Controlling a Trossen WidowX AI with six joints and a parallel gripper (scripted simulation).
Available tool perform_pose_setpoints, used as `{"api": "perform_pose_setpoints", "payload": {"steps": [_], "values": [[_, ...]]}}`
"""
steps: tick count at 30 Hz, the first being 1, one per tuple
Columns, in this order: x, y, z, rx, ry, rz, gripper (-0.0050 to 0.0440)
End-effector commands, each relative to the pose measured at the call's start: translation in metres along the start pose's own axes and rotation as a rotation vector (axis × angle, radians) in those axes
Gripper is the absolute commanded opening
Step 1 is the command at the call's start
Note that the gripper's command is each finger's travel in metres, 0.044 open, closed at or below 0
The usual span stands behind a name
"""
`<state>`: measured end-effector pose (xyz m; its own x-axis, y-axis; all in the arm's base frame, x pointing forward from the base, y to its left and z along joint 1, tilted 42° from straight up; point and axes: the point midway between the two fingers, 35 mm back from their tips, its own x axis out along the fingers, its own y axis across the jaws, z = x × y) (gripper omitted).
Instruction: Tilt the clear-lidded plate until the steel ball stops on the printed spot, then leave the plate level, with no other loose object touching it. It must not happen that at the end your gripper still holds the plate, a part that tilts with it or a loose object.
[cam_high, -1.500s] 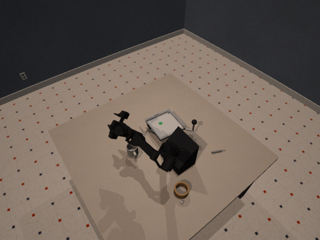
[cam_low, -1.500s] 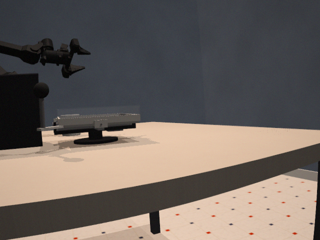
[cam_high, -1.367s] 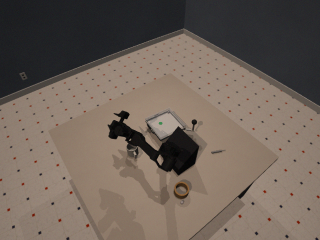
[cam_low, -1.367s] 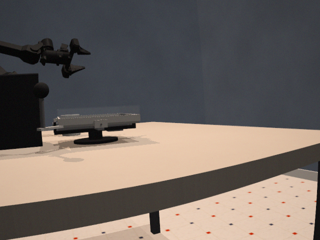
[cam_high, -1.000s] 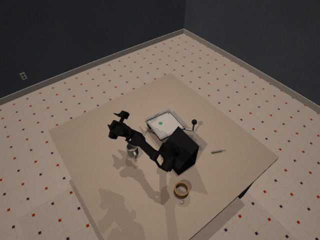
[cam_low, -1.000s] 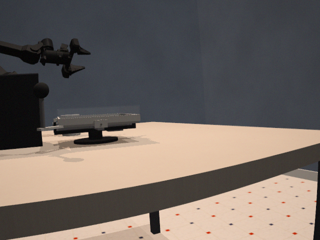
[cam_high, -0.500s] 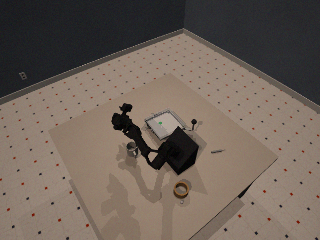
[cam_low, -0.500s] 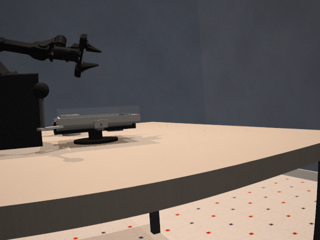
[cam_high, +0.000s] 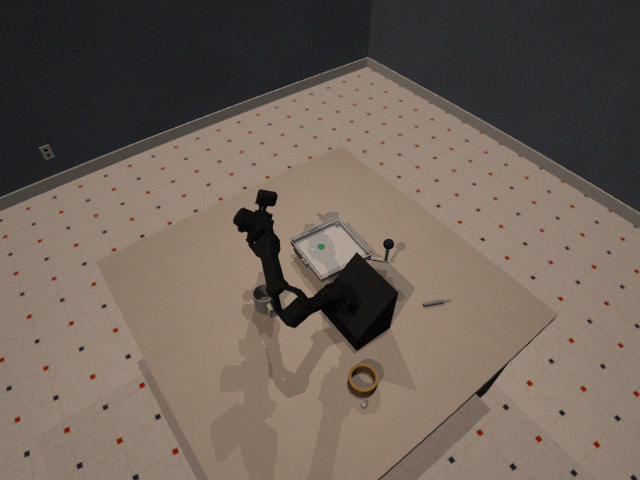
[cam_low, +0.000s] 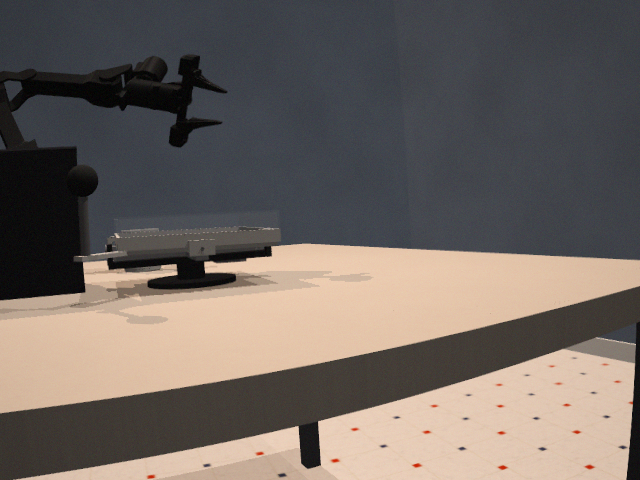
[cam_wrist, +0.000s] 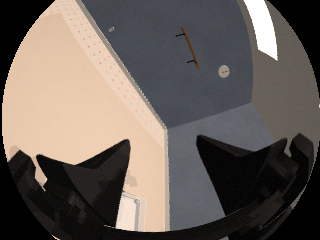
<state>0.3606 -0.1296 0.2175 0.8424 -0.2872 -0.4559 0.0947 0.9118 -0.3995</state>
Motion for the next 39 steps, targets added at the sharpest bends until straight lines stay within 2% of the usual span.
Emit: {"api": "perform_pose_setpoints", "payload": {"steps": [1, 2, 4, 6, 11, 15, 20, 23, 26, 29, 37, 39], "values": [[0.018, -0.015, -0.026, -0.061, 0.113, 0.009, 0.03], [0.018, -0.015, -0.026, -0.061, 0.113, 0.009, 0.03], [0.026, -0.025, -0.044, -0.092, 0.182, 0.018, 0.03], [0.026, -0.025, -0.044, -0.092, 0.182, 0.018, 0.03], [0.04, -0.043, -0.082, -0.146, 0.315, 0.051, 0.03], [0.045, -0.052, -0.102, -0.168, 0.378, 0.074, 0.03], [0.051, -0.068, -0.142, -0.204, 0.497, 0.135, 0.03], [0.051, -0.068, -0.142, -0.204, 0.497, 0.135, 0.03], [0.053, -0.078, -0.174, -0.222, 0.577, 0.191, 0.03], [0.053, -0.081, -0.184, -0.227, 0.602, 0.212, 0.03], [0.047, -0.095, -0.247, -0.239, 0.728, 0.354, 0.03], [0.047, -0.095, -0.247, -0.239, 0.728, 0.354, 0.03]]}}
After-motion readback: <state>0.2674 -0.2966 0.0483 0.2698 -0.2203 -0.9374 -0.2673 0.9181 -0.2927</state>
